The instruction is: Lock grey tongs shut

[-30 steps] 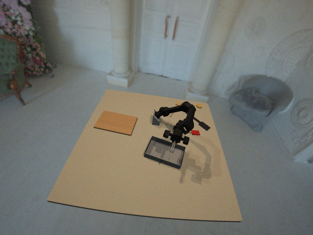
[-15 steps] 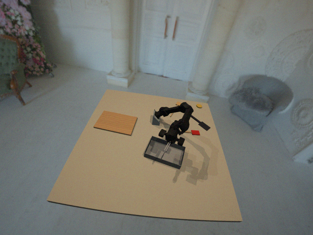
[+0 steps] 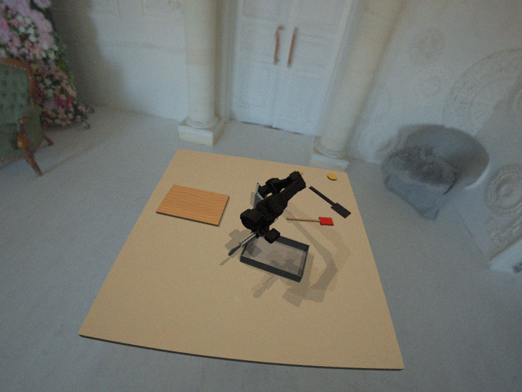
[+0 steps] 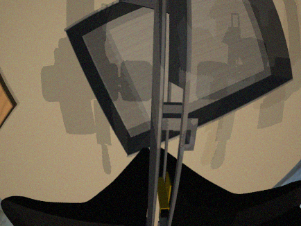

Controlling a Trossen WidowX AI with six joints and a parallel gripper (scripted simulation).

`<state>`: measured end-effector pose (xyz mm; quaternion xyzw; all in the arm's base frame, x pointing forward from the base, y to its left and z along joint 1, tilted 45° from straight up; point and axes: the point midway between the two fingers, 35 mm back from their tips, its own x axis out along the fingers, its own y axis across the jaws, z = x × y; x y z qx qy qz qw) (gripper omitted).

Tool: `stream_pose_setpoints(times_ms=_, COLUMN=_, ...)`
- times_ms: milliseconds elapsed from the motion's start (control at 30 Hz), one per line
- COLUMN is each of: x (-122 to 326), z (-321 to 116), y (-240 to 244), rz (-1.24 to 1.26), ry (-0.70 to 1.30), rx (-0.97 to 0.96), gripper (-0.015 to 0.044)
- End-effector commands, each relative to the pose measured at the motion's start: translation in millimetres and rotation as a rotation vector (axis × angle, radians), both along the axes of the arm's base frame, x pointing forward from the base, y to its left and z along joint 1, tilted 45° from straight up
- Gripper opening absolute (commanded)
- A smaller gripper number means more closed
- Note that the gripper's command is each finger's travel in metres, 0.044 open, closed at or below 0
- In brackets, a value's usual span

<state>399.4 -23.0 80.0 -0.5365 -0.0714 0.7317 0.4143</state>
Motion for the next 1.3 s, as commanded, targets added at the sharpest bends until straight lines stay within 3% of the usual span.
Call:
stream_pose_setpoints(times_ms=0, x=0, z=-25, y=-33, rz=-0.071, ry=0.058, rx=-0.017, gripper=-0.0150)
stream_pose_setpoints(times_ms=467, x=-24, z=-105, y=-112, rz=-0.238, ry=0.242, rx=-0.024, gripper=-0.0150)
stream_pose_setpoints(times_ms=833, x=-37, z=-121, y=-133, rz=-0.292, ry=0.291, rx=-0.034, gripper=-0.0150)
stream_pose_setpoints(times_ms=1267, x=-102, z=-167, y=-210, rz=-0.524, ry=0.492, rx=-0.088, gripper=-0.0150)
